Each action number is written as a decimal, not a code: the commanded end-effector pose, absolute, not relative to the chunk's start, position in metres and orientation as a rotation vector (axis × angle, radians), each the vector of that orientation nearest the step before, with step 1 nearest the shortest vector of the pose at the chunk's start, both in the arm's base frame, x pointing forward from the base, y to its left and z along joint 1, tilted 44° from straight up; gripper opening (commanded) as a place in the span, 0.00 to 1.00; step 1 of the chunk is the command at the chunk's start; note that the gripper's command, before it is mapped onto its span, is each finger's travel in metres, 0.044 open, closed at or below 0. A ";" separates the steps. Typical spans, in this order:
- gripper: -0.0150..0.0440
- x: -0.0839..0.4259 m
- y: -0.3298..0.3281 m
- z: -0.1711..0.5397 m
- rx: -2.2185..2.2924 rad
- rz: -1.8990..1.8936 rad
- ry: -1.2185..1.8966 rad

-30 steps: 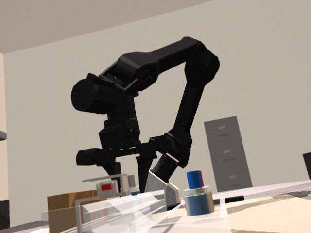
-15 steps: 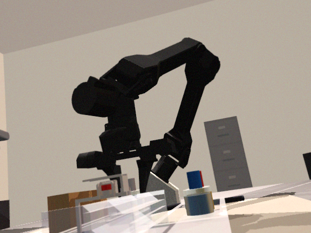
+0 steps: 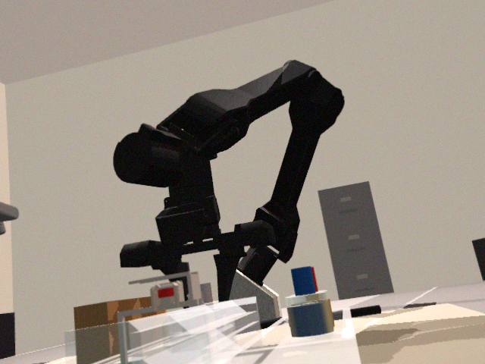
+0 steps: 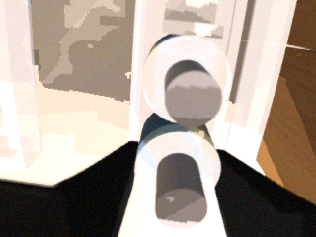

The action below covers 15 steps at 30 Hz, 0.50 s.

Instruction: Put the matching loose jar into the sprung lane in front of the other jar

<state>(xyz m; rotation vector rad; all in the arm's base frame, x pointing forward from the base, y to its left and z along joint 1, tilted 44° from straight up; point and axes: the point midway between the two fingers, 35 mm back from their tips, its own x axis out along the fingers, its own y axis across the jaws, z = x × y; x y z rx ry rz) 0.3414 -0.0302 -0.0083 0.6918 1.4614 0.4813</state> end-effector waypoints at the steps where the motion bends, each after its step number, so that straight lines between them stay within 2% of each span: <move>1: 0.25 0.345 -0.029 -0.008 0.693 0.485 1.444; 15: 0.25 0.345 -0.025 -0.012 0.693 0.485 1.444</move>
